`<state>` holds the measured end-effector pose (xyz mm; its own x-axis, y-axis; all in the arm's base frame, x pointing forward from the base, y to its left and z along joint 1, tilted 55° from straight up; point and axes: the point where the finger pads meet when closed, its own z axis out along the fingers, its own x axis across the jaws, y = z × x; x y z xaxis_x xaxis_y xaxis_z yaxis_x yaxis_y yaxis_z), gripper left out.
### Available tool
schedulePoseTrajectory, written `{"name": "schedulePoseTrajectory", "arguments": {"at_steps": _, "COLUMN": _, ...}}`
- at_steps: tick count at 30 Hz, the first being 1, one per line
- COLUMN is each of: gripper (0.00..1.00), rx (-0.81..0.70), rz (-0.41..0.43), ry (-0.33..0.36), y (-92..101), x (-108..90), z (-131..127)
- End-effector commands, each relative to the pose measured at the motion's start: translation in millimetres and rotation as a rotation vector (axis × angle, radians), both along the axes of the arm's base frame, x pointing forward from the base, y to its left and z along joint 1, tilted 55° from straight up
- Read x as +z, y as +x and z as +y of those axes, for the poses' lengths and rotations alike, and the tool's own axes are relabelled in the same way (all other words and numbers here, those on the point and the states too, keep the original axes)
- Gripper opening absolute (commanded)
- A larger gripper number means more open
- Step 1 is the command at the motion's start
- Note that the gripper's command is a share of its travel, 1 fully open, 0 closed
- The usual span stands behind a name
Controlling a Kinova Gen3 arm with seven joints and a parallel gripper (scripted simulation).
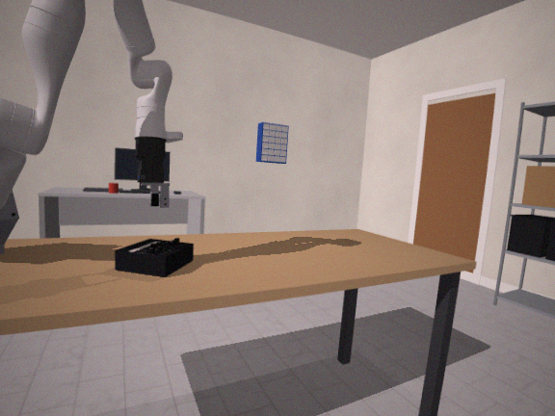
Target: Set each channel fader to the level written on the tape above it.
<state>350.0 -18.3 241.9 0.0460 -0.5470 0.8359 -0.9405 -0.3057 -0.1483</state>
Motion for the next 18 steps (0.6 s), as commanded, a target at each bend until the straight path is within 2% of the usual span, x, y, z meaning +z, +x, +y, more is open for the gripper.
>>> {"name": "schedulePoseTrajectory", "arguments": {"at_steps": 1, "gripper": 1.00, "rx": 0.022, "rz": 0.045, "ry": -0.026, "y": 0.9, "x": -0.7, "z": -4.4}}
{"name": "schedulePoseTrajectory", "arguments": {"at_steps": 7, "gripper": 1.00, "rx": 0.135, "rz": 0.219, "ry": -0.137, "y": 4.4, "x": -1.8, "z": -12.4}}
{"name": "schedulePoseTrajectory", "arguments": {"at_steps": 14, "gripper": 1.00, "rx": 0.286, "rz": 0.460, "ry": -0.285, "y": 8.8, "x": -3.3, "z": -22.9}}
{"name": "schedulePoseTrajectory", "arguments": {"at_steps": 16, "gripper": 1.00, "rx": 0.286, "rz": 0.460, "ry": -0.285, "y": 8.8, "x": -3.3, "z": -22.9}}
{"name": "schedulePoseTrajectory", "arguments": {"at_steps": 18, "gripper": 1.00, "rx": 0.332, "rz": 0.534, "ry": -0.330, "y": 10.0, "x": -3.8, "z": -26.0}}
